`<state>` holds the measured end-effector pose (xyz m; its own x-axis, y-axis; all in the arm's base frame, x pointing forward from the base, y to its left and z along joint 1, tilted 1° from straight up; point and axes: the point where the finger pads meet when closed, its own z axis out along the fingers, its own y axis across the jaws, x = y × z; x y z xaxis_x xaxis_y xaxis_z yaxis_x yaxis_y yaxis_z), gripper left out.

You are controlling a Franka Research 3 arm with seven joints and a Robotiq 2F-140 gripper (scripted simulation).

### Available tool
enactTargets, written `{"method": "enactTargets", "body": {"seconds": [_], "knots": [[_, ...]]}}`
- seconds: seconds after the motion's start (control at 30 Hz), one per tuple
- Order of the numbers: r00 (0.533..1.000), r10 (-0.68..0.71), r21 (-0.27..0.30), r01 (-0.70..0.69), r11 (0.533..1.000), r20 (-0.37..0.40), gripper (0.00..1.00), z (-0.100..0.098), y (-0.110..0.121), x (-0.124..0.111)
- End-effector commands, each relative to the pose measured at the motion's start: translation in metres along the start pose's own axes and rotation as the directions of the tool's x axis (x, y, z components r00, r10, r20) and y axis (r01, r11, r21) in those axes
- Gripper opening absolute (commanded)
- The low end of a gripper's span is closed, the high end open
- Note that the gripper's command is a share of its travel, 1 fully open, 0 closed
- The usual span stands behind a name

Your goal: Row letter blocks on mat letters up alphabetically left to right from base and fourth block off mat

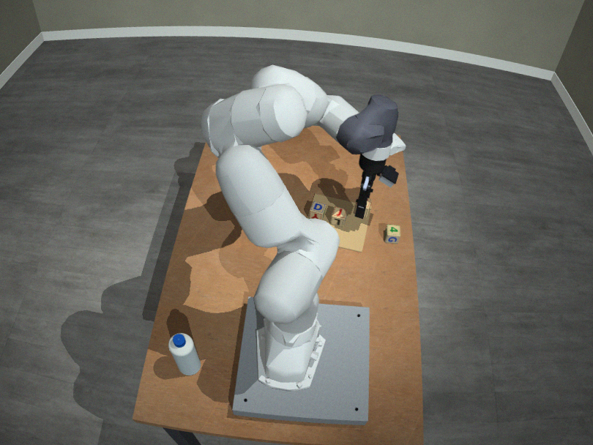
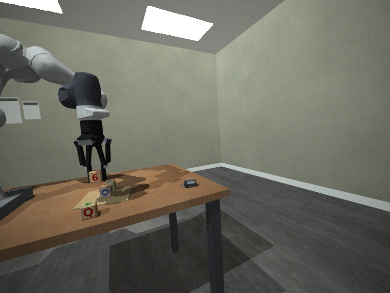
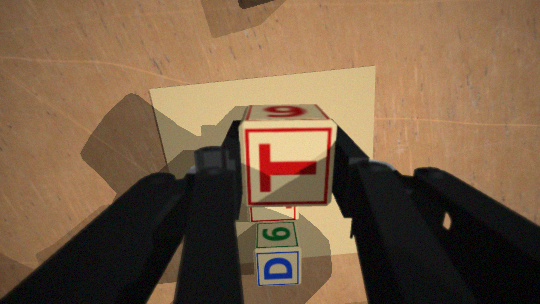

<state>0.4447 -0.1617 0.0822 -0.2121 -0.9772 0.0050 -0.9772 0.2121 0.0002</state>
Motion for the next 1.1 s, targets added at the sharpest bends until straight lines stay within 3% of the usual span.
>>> {"method": "enactTargets", "body": {"seconds": [0.0,0.43,0.73,1.07], "knots": [[1.000,-0.009,0.011,0.009,1.000,-0.002,0.33,0.007,-0.003,0.002],[1.000,-0.009,0.011,0.009,1.000,-0.002,0.33,0.064,-0.004,0.003],[1.000,-0.009,0.011,0.009,1.000,-0.002,0.33,0.080,-0.004,0.003],[1.000,-0.009,0.011,0.009,1.000,-0.002,0.33,0.081,-0.004,0.003]]}}
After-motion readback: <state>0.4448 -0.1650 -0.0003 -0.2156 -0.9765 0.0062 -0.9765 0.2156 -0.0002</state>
